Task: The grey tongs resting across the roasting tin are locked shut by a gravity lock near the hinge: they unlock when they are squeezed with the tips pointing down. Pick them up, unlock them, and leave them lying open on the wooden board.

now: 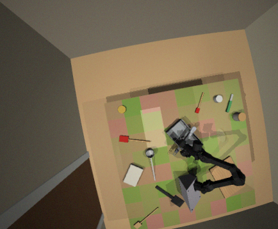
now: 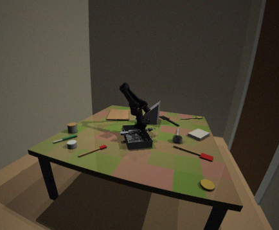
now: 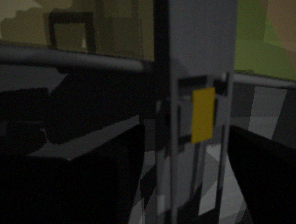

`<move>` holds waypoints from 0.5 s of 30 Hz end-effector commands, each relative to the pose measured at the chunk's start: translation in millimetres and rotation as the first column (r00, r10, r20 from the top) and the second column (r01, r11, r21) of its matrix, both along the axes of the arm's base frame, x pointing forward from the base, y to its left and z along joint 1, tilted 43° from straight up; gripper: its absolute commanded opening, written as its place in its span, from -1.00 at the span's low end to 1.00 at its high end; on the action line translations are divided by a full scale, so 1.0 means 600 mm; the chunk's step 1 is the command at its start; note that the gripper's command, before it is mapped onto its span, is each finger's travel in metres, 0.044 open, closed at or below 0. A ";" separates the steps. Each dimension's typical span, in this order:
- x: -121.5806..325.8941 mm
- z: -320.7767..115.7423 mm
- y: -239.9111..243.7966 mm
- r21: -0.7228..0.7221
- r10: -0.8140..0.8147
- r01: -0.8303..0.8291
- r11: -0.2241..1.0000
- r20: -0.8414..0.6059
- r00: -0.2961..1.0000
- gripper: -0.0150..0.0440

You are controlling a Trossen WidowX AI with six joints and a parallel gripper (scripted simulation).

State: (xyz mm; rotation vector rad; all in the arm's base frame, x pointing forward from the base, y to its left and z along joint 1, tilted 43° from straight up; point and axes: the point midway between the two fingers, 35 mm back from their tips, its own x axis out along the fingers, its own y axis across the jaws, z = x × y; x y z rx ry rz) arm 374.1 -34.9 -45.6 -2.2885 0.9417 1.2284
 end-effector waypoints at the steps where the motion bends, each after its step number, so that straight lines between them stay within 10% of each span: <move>1: 0.000 0.001 0.001 0.000 0.000 0.000 1.000 0.001 1.000 -0.06; 15: 0.000 0.001 0.001 0.000 0.000 0.000 1.000 0.001 1.000 -0.64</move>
